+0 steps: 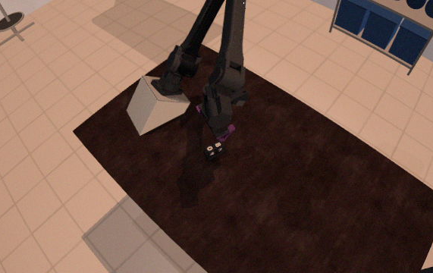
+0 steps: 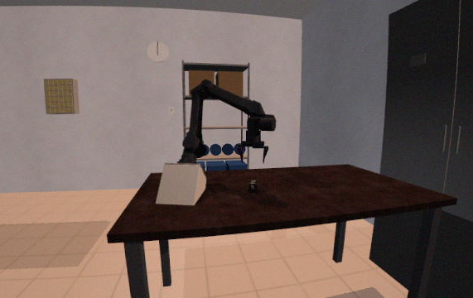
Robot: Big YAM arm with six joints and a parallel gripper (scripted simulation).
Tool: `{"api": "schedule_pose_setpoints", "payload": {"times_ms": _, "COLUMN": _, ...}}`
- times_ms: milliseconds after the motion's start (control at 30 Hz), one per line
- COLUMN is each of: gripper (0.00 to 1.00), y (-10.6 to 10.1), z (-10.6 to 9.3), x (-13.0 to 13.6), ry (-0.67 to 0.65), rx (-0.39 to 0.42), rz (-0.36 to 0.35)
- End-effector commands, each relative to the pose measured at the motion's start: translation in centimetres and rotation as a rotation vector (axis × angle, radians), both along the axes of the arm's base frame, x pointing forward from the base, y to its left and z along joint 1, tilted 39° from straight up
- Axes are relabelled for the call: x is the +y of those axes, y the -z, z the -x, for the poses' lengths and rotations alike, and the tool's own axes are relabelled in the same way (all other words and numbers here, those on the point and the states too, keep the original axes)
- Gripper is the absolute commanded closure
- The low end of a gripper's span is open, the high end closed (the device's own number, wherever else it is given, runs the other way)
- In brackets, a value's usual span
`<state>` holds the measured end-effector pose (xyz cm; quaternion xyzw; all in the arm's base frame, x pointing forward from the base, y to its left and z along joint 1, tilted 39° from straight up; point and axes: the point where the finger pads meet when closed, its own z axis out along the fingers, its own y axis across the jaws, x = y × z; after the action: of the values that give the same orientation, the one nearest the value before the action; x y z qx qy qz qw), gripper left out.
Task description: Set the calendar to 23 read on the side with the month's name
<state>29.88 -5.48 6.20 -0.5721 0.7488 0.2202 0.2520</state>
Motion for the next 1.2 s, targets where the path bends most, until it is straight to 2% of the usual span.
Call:
{"api": "schedule_pose_setpoints", "payload": {"times_ms": 0, "gripper": 0.00, "y": -2.9, "z": -1.7, "x": -2.2, "ry": -0.002, "rx": -0.070, "rz": 0.038}}
{"api": "schedule_pose_setpoints", "payload": {"times_ms": 233, "gripper": 0.00, "y": -5.7, "z": -1.1, "x": -4.4, "ry": -0.002, "rx": -0.070, "rz": 0.042}}
{"api": "schedule_pose_setpoints", "payload": {"times_ms": 400, "gripper": 0.00, "y": -6.9, "z": -0.8, "x": -5.3, "ry": -0.002, "rx": -0.070, "rz": 0.043}}
{"api": "schedule_pose_setpoints", "payload": {"times_ms": 500, "gripper": 0.00, "y": -6.9, "z": -0.8, "x": -5.4, "ry": -0.002, "rx": -0.066, "rz": 0.040}}
{"api": "schedule_pose_setpoints", "payload": {"times_ms": 533, "gripper": 0.00, "y": -6.3, "z": -0.5, "x": -4.0, "ry": -0.033, "rx": -0.048, "rz": 0.025}}
{"api": "schedule_pose_setpoints", "payload": {"times_ms": 667, "gripper": 0.00, "y": -6.6, "z": -0.7, "x": -5.2, "ry": -0.009, "rx": -0.064, "rz": 0.038}}
{"api": "schedule_pose_setpoints", "payload": {"times_ms": 1167, "gripper": 0.00, "y": -6.6, "z": -0.7, "x": -5.1, "ry": -0.009, "rx": -0.062, "rz": 0.038}}
